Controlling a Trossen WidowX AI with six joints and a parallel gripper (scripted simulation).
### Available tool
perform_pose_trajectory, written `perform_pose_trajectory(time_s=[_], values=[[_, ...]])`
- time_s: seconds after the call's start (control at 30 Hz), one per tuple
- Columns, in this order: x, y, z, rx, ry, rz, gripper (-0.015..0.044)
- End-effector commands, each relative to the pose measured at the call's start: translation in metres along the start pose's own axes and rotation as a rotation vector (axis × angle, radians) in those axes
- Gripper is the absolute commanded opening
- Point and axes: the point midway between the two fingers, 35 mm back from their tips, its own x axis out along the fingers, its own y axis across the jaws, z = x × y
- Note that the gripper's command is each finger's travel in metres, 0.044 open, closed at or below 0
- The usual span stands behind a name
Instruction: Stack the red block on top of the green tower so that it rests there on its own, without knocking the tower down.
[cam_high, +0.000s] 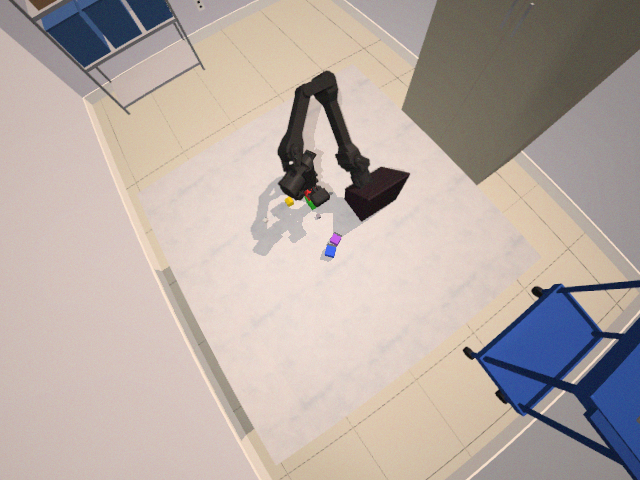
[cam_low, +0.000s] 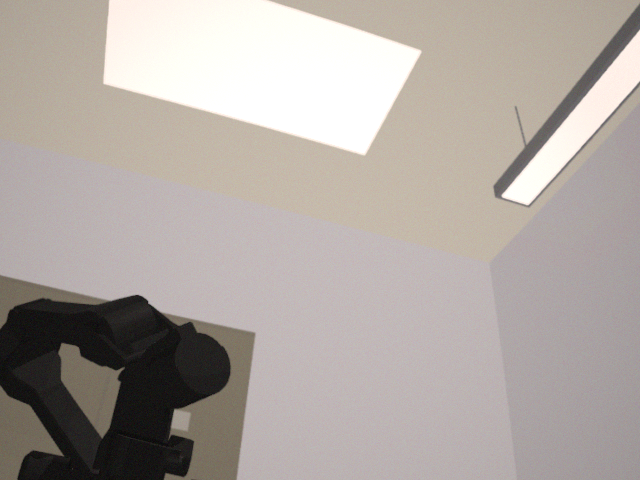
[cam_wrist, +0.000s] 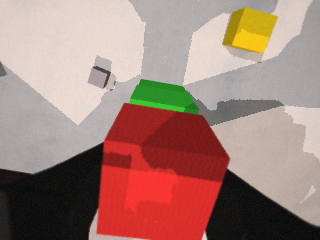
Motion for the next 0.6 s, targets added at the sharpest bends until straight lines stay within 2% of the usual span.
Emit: perform_pose_trajectory(time_s=[0.0,0.57], values=[[0.0126,-0.0017,-0.0006,0.001,-0.005,-0.005,0.0],[0.0153,-0.0018,-0.0007,0.001,-0.005,-0.006,0.0]])
